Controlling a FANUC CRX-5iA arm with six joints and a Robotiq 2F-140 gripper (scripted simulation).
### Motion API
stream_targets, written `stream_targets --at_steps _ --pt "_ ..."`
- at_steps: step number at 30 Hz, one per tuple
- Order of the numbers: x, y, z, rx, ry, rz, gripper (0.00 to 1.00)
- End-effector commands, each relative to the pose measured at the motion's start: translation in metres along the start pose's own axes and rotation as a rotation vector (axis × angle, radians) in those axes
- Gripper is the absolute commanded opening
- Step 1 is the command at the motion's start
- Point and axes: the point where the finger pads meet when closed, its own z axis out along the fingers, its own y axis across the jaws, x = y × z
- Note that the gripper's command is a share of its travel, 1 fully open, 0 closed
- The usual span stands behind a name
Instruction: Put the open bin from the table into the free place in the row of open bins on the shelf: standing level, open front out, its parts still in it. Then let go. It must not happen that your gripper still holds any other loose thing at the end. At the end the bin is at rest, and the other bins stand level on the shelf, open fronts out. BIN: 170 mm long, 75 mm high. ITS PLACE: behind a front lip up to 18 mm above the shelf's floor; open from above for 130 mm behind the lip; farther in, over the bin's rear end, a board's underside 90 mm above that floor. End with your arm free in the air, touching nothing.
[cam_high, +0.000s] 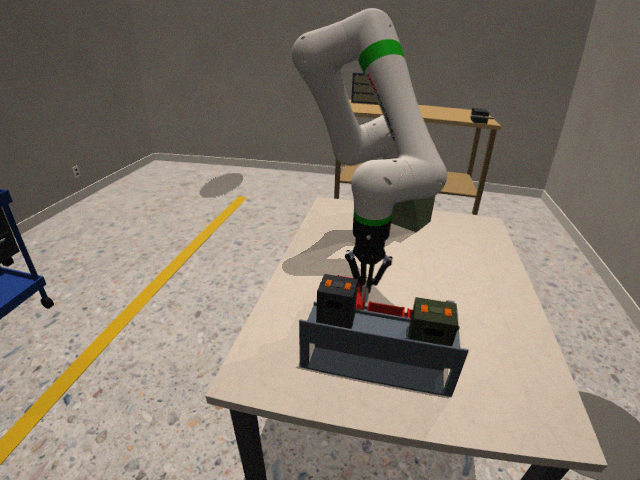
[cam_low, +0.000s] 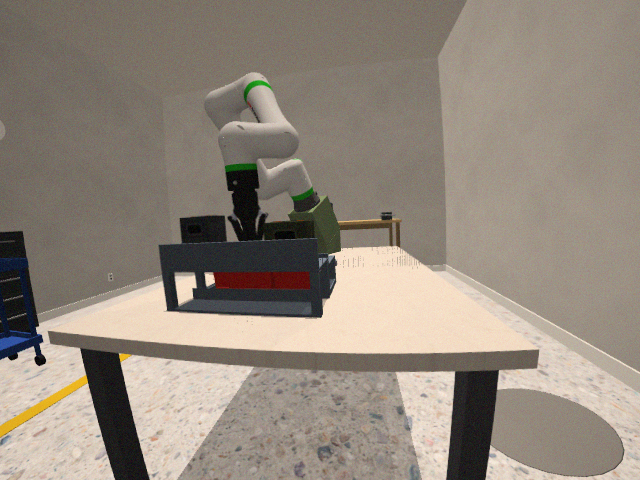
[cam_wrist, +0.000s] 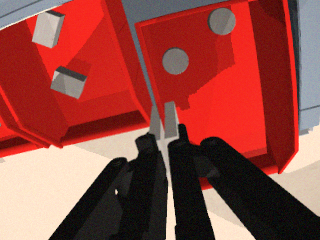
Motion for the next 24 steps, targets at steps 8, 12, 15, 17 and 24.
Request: stream_targets --at_steps 8,12,15,17,24 --pt "0.0002 0.0000 -0.0002 0.000 0.000 0.000 0.00" --pt "0.0003 0.0000 -0.0002 0.000 0.001 0.000 0.00" --pt "0.0006 0.0000 -0.0002 0.000 0.001 0.000 0.00" --pt "0.0010 0.0000 -0.0002 0.000 0.001 0.000 0.00" --pt "0.0024 0.0000 -0.0003 0.000 0.003 0.000 0.00"
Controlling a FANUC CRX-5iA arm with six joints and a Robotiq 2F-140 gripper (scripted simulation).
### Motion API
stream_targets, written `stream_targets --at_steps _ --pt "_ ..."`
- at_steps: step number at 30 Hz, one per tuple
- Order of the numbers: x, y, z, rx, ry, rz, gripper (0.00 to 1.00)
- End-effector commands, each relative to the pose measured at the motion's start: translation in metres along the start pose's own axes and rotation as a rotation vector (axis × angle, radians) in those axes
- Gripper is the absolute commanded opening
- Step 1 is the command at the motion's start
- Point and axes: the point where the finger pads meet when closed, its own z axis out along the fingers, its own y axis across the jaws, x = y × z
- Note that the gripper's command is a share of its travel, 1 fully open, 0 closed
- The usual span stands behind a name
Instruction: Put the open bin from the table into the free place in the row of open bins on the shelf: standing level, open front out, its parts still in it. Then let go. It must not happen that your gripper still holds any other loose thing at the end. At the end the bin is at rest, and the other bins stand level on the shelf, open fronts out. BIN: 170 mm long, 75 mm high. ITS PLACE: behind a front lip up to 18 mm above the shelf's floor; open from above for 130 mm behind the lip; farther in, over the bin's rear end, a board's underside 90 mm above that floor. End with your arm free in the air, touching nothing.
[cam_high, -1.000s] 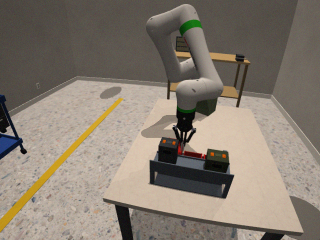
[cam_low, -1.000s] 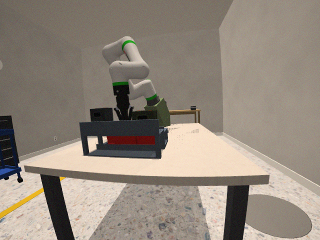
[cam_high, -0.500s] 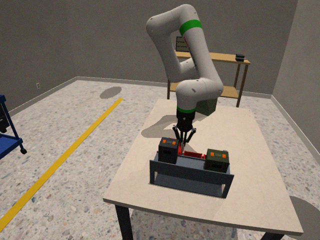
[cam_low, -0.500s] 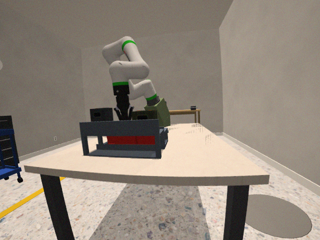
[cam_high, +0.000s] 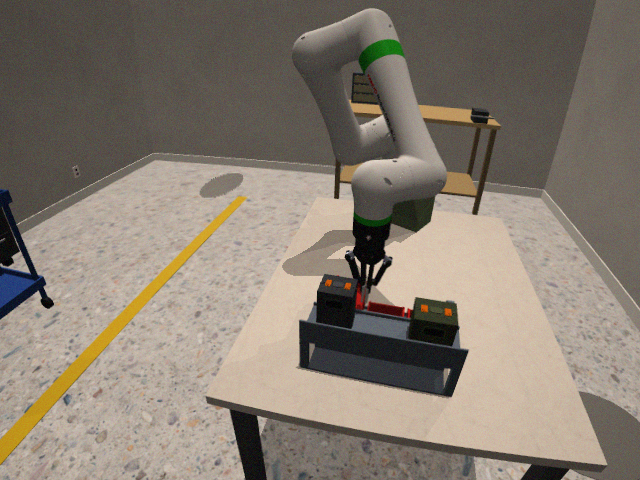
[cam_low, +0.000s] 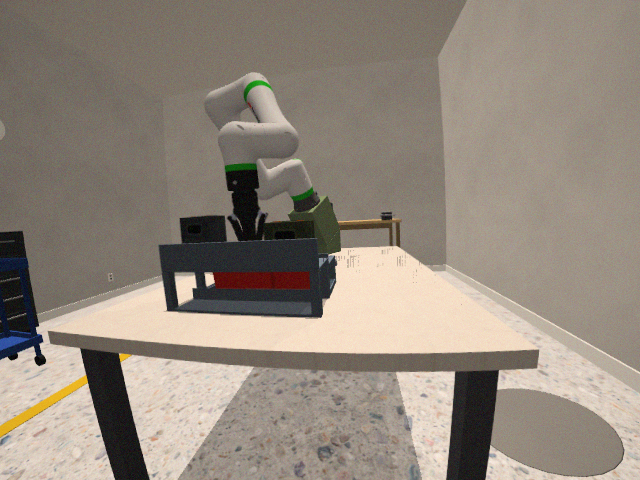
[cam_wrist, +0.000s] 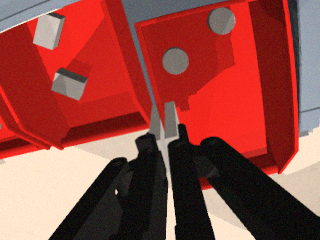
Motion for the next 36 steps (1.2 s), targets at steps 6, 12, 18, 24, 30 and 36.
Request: stream_targets --at_steps 6,12,18,24,30,36 --pt "0.004 0.000 0.000 0.000 0.005 0.000 0.00" --pt "0.007 0.000 -0.001 0.000 0.009 0.000 0.00" --pt "0.010 0.000 -0.001 0.000 0.013 0.000 0.00" --pt "0.013 0.000 -0.001 0.000 0.017 0.000 0.00" --pt "0.016 0.000 -0.001 0.000 0.021 0.000 0.00" --pt "0.017 0.000 -0.001 0.000 0.022 0.000 0.00"
